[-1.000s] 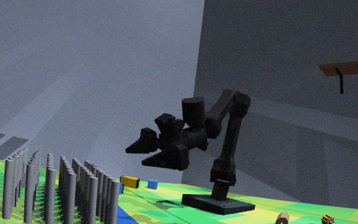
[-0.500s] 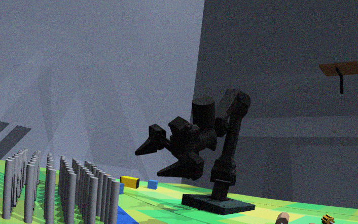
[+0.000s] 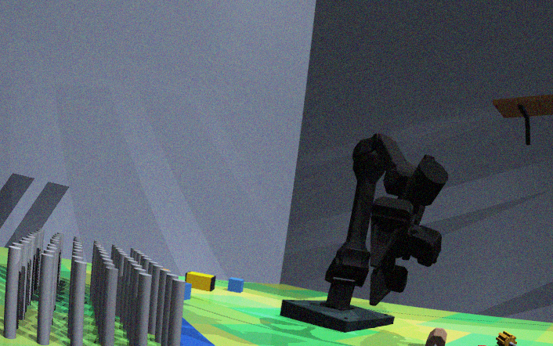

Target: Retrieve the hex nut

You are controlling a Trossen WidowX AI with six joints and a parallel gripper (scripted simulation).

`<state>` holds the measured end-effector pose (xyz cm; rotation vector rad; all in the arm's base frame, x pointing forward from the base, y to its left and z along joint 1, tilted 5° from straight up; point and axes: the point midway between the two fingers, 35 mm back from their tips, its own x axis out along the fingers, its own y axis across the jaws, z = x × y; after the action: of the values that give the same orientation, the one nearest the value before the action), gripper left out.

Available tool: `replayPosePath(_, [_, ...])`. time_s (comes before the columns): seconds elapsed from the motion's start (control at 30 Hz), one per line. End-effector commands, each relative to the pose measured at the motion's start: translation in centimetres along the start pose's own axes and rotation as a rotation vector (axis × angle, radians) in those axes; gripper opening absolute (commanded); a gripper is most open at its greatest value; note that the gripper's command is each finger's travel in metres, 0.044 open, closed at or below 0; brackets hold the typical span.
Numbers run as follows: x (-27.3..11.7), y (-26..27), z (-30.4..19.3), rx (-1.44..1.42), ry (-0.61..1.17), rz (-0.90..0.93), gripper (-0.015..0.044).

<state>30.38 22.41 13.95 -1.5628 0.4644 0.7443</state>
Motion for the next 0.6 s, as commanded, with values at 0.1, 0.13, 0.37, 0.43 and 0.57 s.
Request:
replayPosePath(0.1, [-7.1,4.4,7.5,-0.871,-0.142,0.067,0.044])
replayPosePath(0.13, [-8.0,5.1,8.1,-0.979,-0.16,0.07,0.044])
replayPosePath(0.37, [-12.7,8.3,10.5,-1.515,-0.245,0.064,0.044])
replayPosePath(0.43, [-12.7,8.3,10.5,-1.515,-0.245,0.064,0.044])
replayPosePath(0.57, [-12.7,8.3,10.5,-1.515,-0.245,0.064,0.044])
